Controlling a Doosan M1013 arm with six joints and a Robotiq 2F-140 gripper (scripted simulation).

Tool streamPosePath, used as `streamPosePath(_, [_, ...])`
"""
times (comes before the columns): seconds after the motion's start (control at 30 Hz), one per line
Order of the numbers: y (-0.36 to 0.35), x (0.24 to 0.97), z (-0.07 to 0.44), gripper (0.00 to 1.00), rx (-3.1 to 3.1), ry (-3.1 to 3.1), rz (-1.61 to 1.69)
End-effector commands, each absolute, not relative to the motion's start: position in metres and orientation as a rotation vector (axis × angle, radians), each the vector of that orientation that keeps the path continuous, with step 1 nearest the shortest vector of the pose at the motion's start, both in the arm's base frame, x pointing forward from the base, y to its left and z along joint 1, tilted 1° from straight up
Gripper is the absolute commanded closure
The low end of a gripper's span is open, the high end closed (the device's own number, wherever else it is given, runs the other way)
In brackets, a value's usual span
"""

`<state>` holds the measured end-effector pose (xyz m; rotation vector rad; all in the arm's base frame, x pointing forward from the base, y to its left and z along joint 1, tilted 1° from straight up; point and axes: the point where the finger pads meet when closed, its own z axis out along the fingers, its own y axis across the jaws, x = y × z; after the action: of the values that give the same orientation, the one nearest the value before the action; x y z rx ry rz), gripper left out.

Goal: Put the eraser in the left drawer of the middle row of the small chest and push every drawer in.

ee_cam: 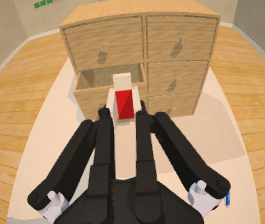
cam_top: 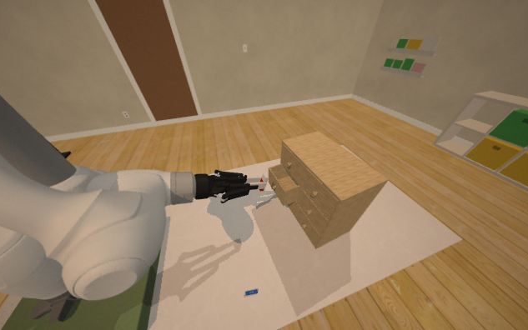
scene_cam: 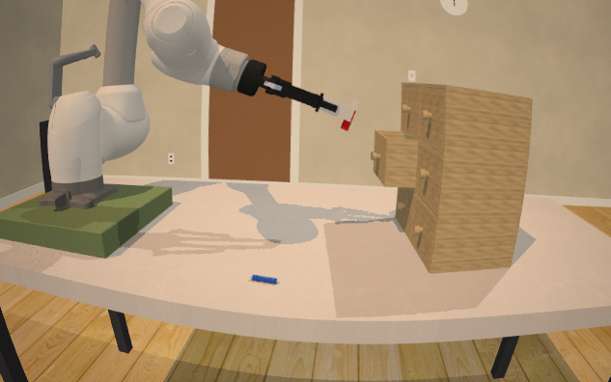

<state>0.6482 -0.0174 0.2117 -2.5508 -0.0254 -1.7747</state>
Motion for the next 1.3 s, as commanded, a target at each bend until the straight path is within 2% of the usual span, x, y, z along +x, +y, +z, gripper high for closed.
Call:
streamPosePath(0.0, [-0.016, 0.667, 0.213, 0.89, -2.546, -0.026, -1.785])
streamPosePath(0.73, [-0.014, 0.739, 0.214, 0.89, -2.546, -0.026, -1.785])
streamPosePath(1.27, [-0.013, 0.755, 0.214, 0.89, -2.546, -0.026, -1.785])
